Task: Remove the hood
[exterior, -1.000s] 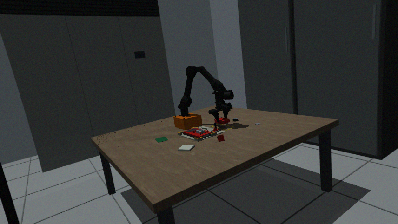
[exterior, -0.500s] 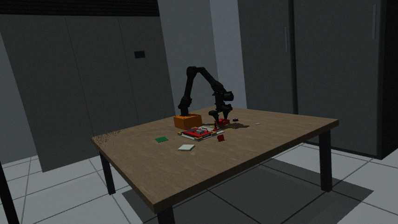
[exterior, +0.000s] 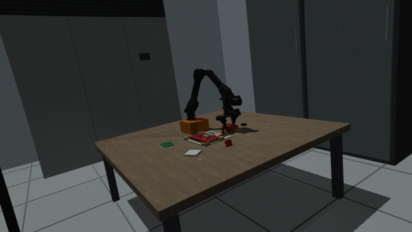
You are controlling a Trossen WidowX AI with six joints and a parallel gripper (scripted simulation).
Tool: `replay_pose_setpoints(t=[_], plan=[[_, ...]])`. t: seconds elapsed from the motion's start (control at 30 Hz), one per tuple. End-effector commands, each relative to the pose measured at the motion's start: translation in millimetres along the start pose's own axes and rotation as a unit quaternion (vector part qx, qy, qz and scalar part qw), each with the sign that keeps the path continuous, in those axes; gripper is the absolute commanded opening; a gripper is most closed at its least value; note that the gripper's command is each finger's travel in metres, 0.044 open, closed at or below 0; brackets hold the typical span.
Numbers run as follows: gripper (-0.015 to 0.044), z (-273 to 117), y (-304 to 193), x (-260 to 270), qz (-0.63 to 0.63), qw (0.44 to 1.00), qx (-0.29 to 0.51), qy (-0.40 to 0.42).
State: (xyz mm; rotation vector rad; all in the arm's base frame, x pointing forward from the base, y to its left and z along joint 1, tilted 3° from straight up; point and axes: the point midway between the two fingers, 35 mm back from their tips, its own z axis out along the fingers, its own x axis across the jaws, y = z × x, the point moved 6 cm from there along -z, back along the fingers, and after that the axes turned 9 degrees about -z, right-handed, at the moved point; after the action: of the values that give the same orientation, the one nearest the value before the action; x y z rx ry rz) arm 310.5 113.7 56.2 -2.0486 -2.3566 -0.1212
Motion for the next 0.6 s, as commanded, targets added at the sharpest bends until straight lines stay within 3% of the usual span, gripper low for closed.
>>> replay_pose_setpoints(t=[0.0, 0.57], plan=[[0.0000, 2.3, 0.2, -0.3, 0.002, 1.000, -0.001, -0.002], [0.0000, 10.7, 0.2, -0.4, 0.002, 1.000, -0.001, -0.002]])
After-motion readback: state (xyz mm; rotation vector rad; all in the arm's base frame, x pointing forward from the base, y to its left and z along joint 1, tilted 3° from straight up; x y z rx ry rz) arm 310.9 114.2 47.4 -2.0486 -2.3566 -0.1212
